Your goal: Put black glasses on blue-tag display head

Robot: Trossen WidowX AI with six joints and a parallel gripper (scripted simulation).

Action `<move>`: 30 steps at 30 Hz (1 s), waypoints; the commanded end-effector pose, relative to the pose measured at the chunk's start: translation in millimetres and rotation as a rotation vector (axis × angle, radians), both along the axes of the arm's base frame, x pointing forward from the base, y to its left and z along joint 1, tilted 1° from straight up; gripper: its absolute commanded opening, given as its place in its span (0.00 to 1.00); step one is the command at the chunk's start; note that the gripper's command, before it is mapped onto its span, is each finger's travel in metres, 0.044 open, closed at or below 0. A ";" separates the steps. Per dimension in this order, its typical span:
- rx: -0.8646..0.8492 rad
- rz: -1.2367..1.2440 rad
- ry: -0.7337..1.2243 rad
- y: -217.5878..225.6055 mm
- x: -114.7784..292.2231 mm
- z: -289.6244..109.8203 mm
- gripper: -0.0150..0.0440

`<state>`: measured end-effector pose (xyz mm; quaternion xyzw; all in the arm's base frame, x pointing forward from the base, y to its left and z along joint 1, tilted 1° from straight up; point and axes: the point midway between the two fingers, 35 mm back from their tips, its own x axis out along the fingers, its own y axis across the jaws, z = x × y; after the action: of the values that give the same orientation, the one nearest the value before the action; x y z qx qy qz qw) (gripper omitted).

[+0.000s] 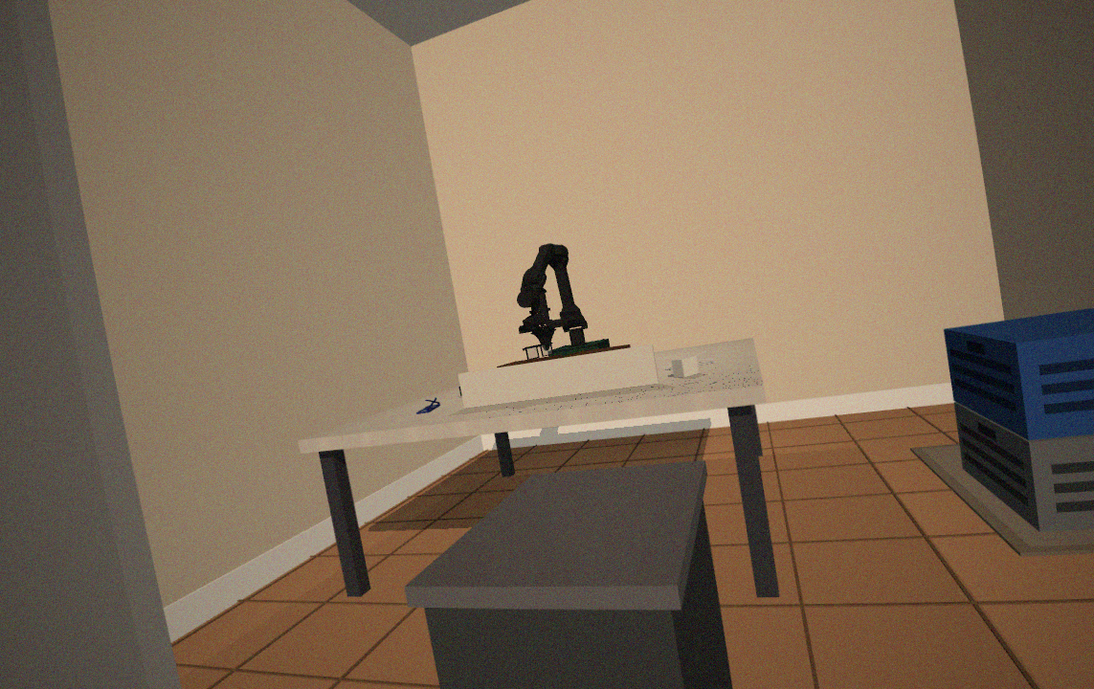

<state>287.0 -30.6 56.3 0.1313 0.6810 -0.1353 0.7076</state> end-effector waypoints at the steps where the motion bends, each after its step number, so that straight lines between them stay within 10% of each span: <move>1: 0.001 0.003 0.005 -22.4 3.8 0.2 0.25; 30: -0.009 0.003 0.006 -147.8 -4.8 0.1 0.25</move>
<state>282.4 -176.3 58.2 0.1289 0.6810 -0.1426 0.7066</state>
